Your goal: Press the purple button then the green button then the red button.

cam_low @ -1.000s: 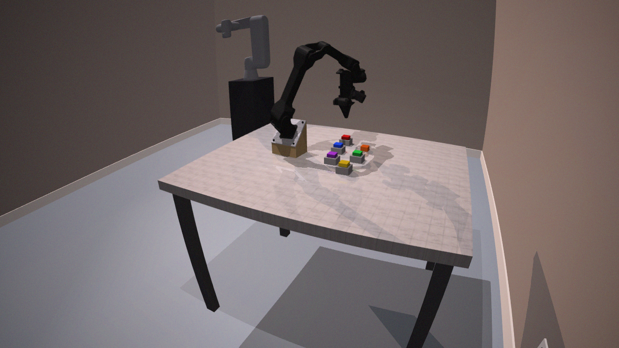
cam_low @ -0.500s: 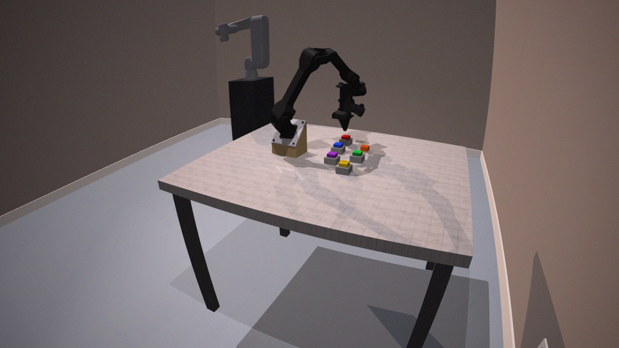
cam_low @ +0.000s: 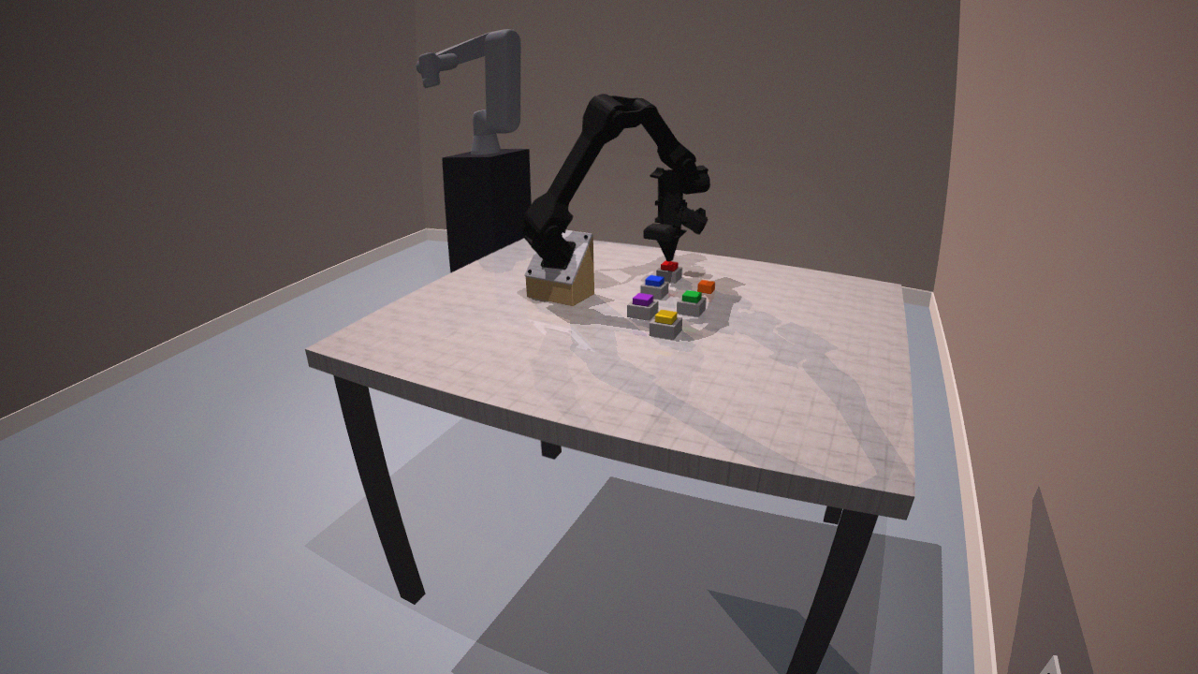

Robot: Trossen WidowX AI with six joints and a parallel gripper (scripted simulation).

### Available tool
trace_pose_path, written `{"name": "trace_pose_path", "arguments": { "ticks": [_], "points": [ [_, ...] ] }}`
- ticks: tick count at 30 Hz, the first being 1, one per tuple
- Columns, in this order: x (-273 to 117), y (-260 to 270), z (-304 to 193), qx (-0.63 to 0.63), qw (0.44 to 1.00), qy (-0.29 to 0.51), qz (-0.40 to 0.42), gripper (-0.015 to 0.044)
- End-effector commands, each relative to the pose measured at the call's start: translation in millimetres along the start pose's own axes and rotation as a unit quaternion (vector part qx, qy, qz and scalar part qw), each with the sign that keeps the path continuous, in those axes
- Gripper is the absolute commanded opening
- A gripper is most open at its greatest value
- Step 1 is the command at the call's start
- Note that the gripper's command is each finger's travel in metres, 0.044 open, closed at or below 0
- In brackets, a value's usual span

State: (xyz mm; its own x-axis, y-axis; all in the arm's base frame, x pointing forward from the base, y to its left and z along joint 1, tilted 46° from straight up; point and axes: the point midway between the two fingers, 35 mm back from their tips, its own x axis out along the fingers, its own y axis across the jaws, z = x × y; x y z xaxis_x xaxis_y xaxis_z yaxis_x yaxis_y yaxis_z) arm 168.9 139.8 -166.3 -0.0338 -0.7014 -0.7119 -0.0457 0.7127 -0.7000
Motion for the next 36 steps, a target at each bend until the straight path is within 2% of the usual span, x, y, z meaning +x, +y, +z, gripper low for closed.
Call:
{"name": "trace_pose_path", "arguments": {
  "ticks": [1, 24, 28, 32, 36],
  "points": [
    [7, -1, 0, -0.003, 1.000, -0.002, -0.001, 0.0020],
    [15, -1, 0, -0.003, 1.000, -0.002, -0.001, 0.0020],
    [-20, 0, 0, -0.003, 1.000, -0.001, -0.001, 0.0020],
    [-20, 0, 0, -0.003, 1.000, -0.001, -0.001, 0.0020],
    [-42, 2, 22, -0.003, 1.000, -0.002, 0.000, 0.0125]
  ]
}}
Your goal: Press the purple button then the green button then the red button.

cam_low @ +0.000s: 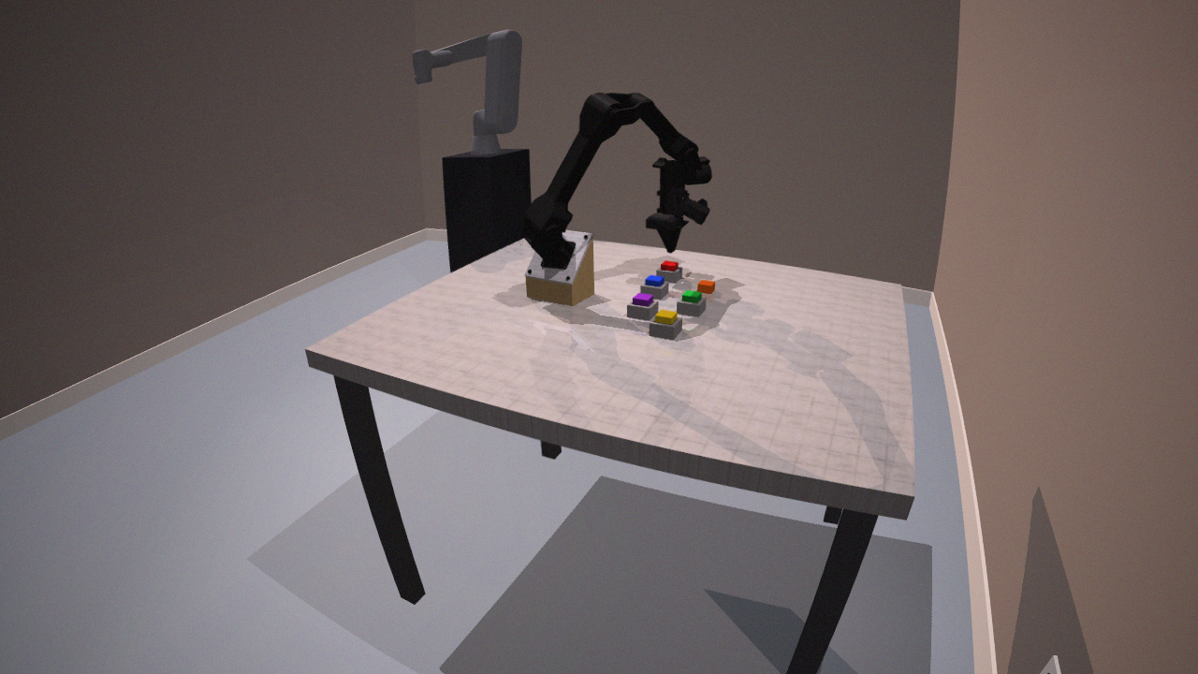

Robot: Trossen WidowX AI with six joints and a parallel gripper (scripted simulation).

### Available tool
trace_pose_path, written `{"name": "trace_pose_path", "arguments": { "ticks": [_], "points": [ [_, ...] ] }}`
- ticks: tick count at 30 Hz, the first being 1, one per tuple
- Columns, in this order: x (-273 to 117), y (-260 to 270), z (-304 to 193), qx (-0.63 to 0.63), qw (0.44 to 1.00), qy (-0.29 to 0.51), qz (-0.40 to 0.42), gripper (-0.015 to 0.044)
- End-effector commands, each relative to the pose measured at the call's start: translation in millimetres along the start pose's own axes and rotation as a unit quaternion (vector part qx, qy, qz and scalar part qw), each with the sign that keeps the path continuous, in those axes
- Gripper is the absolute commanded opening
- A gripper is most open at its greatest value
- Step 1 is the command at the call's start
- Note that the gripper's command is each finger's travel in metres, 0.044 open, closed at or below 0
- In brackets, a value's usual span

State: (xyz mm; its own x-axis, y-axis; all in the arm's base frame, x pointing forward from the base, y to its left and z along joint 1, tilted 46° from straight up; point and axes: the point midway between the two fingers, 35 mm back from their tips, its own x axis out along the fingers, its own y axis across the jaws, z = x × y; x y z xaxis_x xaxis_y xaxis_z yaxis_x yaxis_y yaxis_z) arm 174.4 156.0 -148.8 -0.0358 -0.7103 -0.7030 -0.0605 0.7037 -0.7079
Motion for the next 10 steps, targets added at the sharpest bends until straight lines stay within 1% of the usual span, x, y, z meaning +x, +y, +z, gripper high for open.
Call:
{"name": "trace_pose_path", "arguments": {
  "ticks": [1, 5, 9, 10],
  "points": [
    [-27, 2, 27, 0.004, 1.000, -0.003, 0.006, 0.0151],
    [-57, -4, 56, 0.005, 1.000, -0.004, 0.006, 0.0256],
    [-58, -4, 57, 0.005, 1.000, -0.004, 0.006, 0.0361],
    [-58, -4, 57, 0.005, 1.000, -0.004, 0.006, 0.0361]
  ]
}}
